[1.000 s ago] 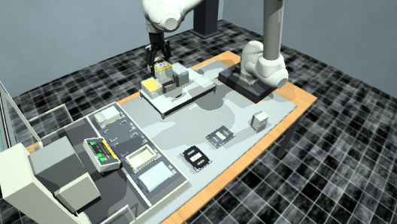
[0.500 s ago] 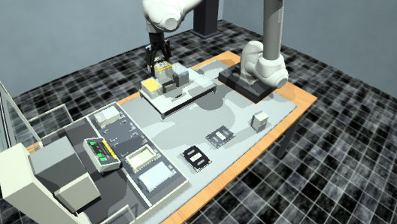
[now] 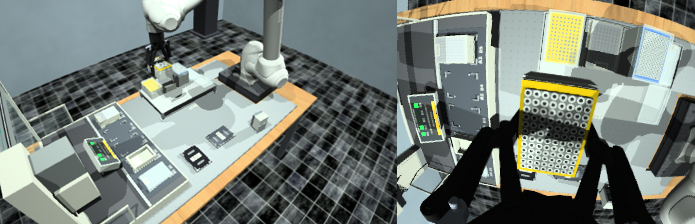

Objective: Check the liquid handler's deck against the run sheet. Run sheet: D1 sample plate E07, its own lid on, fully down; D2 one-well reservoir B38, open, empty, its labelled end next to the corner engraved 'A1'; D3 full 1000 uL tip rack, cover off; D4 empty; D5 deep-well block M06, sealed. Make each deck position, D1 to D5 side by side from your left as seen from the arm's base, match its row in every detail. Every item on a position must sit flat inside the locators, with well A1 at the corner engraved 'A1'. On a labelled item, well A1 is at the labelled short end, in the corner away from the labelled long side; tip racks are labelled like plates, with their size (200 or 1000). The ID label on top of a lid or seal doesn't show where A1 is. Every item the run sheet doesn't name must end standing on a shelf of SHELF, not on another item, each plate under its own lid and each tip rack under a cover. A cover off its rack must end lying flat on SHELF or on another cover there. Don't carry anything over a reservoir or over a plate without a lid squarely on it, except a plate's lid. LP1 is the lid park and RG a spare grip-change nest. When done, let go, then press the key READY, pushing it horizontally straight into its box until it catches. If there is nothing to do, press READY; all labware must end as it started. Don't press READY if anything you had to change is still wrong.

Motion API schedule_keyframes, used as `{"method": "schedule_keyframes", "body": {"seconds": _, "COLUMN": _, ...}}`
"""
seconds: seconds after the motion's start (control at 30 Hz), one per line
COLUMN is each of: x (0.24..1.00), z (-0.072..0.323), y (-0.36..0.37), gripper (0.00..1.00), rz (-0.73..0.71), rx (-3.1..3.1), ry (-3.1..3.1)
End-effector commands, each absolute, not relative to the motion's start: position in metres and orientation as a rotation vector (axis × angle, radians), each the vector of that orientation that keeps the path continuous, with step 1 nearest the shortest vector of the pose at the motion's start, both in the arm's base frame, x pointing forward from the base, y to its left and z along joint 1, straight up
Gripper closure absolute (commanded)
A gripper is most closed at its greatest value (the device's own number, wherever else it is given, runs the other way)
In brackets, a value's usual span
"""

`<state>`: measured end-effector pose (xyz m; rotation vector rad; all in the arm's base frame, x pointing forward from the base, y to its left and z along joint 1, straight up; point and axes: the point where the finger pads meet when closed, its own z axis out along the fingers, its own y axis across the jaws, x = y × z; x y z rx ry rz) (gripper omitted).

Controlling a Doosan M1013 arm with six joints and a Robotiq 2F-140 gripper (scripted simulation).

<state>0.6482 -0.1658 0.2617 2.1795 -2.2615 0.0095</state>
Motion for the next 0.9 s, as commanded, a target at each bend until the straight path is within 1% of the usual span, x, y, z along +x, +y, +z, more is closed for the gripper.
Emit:
{"method": "schedule_keyframes", "body": {"seconds": 0.0, "x": 0.649, "z": 0.263, "y": -0.166, "gripper": 0.9, "rz": 0.011, "rx": 2.18, "ry": -2.262}}
{"method": "schedule_keyframes", "body": {"seconds": 0.5, "x": 0.649, "z": 0.263, "y": -0.166, "gripper": 0.9, "rz": 0.011, "rx": 2.18, "ry": -2.262}}
{"method": "schedule_keyframes", "body": {"seconds": 0.87, "x": 0.649, "z": 0.244, "y": -0.166, "gripper": 0.9, "rz": 0.011, "rx": 2.18, "ry": -2.262}}
